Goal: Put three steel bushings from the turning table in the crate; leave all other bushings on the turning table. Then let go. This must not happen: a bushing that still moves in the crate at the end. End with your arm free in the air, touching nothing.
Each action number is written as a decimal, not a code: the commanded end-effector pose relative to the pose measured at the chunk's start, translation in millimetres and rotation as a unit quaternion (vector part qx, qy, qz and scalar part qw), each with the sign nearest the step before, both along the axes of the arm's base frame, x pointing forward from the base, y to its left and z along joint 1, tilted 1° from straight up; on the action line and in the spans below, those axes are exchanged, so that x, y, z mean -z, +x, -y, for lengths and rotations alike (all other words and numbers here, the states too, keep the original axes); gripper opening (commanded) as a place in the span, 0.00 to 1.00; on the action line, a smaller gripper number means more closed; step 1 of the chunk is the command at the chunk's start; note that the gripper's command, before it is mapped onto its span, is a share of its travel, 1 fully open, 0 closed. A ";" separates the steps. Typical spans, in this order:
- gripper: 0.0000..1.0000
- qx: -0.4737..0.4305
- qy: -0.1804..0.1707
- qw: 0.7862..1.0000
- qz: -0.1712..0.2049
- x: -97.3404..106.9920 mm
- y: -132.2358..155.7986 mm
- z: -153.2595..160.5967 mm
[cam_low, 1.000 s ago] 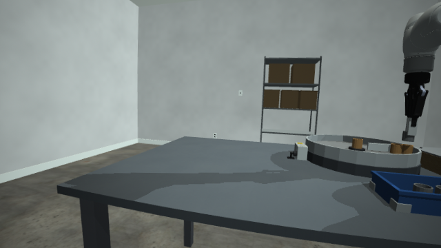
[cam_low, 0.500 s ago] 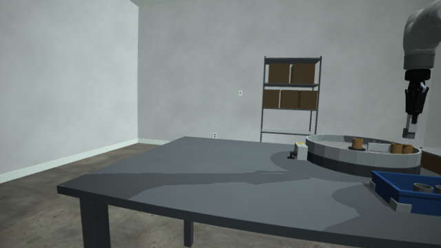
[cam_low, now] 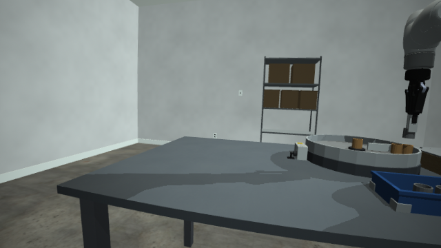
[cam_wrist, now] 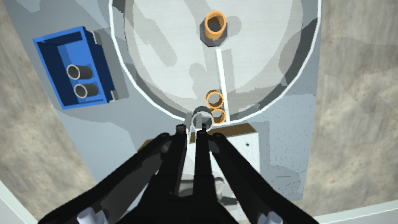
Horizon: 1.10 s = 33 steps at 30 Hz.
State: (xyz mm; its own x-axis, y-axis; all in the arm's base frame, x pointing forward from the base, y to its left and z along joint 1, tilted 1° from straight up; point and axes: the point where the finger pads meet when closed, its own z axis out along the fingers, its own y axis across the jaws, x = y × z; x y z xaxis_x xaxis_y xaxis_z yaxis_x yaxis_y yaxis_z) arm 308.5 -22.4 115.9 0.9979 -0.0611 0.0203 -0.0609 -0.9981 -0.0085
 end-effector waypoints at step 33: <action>0.00 0.002 -0.001 1.000 -0.001 -3.6 30.1 -66.9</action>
